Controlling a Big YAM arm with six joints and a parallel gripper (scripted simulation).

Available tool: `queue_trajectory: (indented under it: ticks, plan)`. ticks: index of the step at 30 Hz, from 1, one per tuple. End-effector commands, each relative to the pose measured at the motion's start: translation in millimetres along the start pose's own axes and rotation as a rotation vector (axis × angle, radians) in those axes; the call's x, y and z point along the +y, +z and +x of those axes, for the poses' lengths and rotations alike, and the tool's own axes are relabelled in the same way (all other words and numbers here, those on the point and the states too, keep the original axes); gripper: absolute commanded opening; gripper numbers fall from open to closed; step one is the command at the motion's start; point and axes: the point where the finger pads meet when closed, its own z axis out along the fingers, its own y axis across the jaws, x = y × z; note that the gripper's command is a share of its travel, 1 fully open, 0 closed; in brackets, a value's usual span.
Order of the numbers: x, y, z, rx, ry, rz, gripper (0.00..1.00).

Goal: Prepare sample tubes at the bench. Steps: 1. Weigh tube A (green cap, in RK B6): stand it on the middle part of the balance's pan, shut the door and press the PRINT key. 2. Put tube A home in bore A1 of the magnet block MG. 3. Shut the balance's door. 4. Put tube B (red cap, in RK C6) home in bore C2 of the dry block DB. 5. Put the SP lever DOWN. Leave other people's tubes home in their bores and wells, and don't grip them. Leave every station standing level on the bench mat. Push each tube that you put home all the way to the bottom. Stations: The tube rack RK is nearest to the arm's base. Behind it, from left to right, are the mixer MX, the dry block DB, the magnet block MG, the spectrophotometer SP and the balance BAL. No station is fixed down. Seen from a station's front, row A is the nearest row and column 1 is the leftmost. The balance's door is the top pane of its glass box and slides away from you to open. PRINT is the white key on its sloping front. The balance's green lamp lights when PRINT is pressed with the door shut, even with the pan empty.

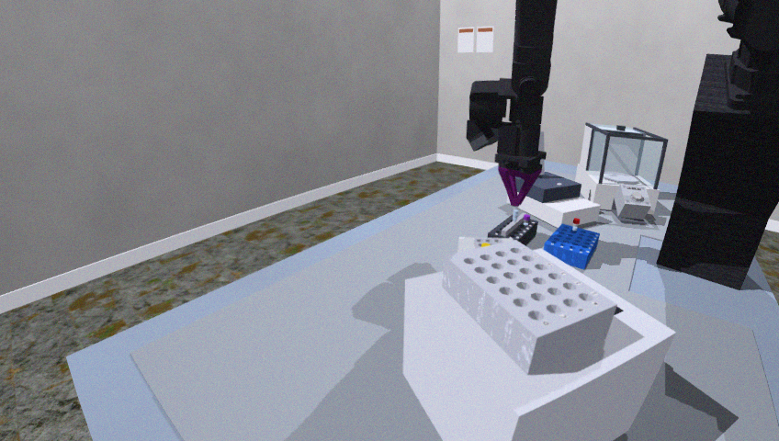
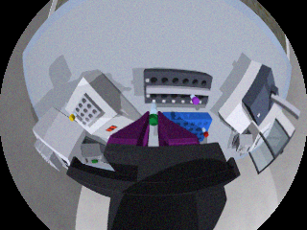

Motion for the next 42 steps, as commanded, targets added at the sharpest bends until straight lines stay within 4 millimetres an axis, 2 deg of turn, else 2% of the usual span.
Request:
queue_trajectory:
  ticks: [1, 3, 19, 22, 23, 25, 42]
  plan:
    - [-4.7, 3.7, -5.9, -0.01, -0.014, -0.002, 0.09]
    - [1.2, 11.4, -1.1, 0.003, -0.019, -0.002, 0.09]
    - [2.1, 34.5, 0.7, 0.003, -0.008, -0.001, 0.09]
    - [3.0, 33.2, 1.4, 0.003, -0.008, -0.002, 0.09]
    - [0.4, 26.7, -1.9, -0.005, -0.004, -0.001, 0.09]
    - [4.8, 32.0, -0.1, -0.001, -0.011, -0.003, 0.09]
    - [8.3, 30.3, -3.9, -0.008, -0.016, -0.007, 0.09]
